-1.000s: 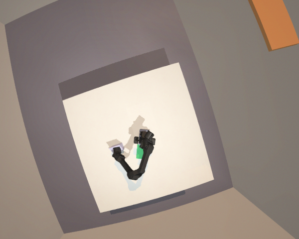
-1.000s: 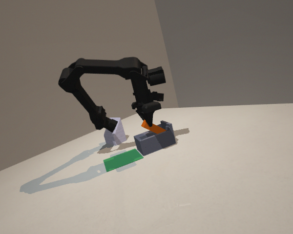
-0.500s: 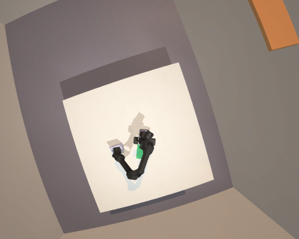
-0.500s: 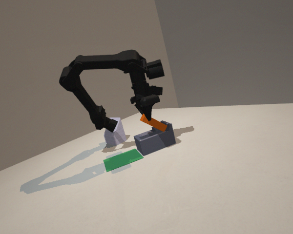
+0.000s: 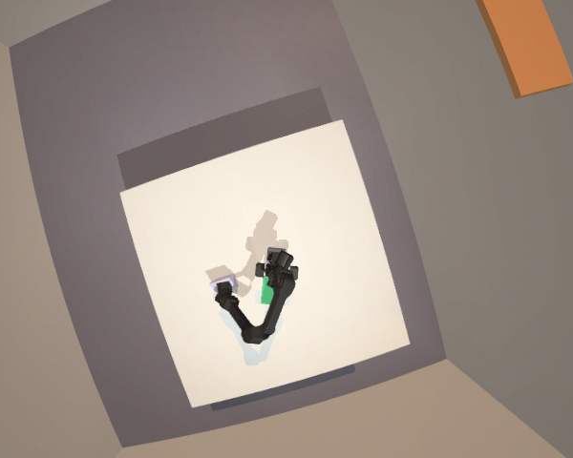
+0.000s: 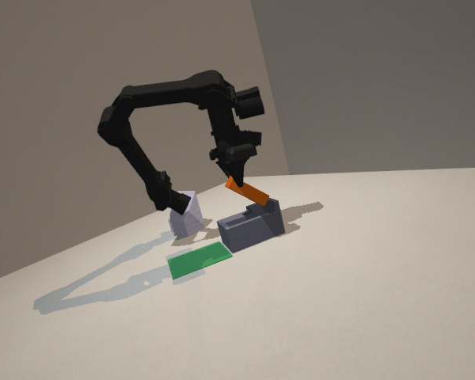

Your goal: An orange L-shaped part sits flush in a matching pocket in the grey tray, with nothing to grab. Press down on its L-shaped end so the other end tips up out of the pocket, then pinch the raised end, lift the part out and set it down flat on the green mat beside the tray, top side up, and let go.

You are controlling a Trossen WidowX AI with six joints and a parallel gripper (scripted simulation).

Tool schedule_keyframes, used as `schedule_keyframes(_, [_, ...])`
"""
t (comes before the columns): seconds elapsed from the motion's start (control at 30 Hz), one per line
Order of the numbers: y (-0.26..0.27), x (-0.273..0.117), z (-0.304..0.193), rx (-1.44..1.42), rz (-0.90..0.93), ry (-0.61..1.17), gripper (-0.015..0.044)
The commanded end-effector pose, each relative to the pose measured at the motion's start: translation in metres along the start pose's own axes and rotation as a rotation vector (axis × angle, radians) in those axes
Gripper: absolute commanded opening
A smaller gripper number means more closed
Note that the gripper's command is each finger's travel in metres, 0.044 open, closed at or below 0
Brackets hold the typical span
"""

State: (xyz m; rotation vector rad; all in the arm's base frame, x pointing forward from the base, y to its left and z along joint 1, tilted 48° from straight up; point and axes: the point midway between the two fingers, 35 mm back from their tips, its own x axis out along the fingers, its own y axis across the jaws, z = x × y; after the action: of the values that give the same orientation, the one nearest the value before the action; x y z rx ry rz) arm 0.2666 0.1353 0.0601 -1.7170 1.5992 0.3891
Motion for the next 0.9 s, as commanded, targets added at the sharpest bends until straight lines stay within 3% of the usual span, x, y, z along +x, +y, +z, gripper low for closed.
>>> schedule_keyframes(0.0, [0.000,-0.003,0.001,0.005,0.003,-0.003,0.0000])
schedule_keyframes(0.27, [0.001,-0.005,-0.006,0.004,0.003,-0.003,0.0000])
schedule_keyframes(0.87, [0.007,-0.002,-0.073,0.002,0.004,0.000,0.0000])
